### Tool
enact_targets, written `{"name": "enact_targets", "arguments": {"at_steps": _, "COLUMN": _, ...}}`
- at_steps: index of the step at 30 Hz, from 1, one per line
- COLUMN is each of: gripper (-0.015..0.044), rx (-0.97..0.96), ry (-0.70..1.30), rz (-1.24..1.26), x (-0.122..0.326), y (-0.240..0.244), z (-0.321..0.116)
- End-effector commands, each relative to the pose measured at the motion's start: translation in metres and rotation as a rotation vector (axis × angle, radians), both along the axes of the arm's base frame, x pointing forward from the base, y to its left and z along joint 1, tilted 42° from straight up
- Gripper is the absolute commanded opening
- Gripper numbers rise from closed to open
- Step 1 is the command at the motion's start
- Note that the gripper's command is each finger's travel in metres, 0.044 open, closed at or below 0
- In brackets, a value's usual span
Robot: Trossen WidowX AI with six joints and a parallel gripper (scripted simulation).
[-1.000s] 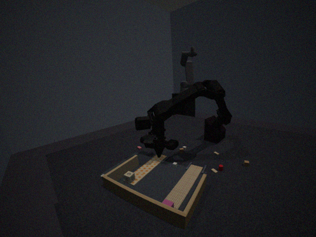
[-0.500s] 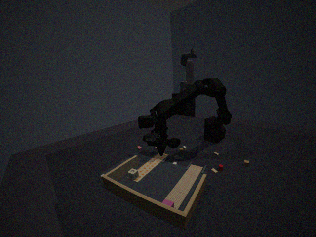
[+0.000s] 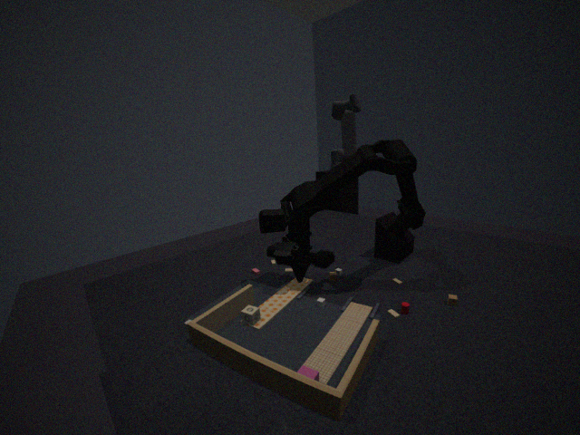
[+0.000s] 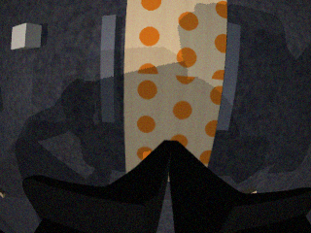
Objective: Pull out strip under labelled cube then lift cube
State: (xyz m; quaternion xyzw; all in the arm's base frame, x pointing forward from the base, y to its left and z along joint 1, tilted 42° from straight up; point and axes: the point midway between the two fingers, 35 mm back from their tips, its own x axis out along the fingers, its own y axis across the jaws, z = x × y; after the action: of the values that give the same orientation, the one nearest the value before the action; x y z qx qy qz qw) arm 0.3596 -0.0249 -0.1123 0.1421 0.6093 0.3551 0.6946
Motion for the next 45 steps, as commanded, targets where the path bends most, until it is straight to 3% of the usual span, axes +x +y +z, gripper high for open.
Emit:
{"name": "enact_targets", "arguments": {"at_steps": 1, "gripper": 0.0, "rx": -0.001, "ry": 0.024, "rz": 0.011, "x": -0.014, "y": 0.002, "z": -0.007}}
{"name": "enact_targets", "arguments": {"at_steps": 45, "gripper": 0.0, "rx": -0.003, "ry": 0.027, "rz": 0.011, "x": -0.08, "y": -0.016, "z": -0.022}}
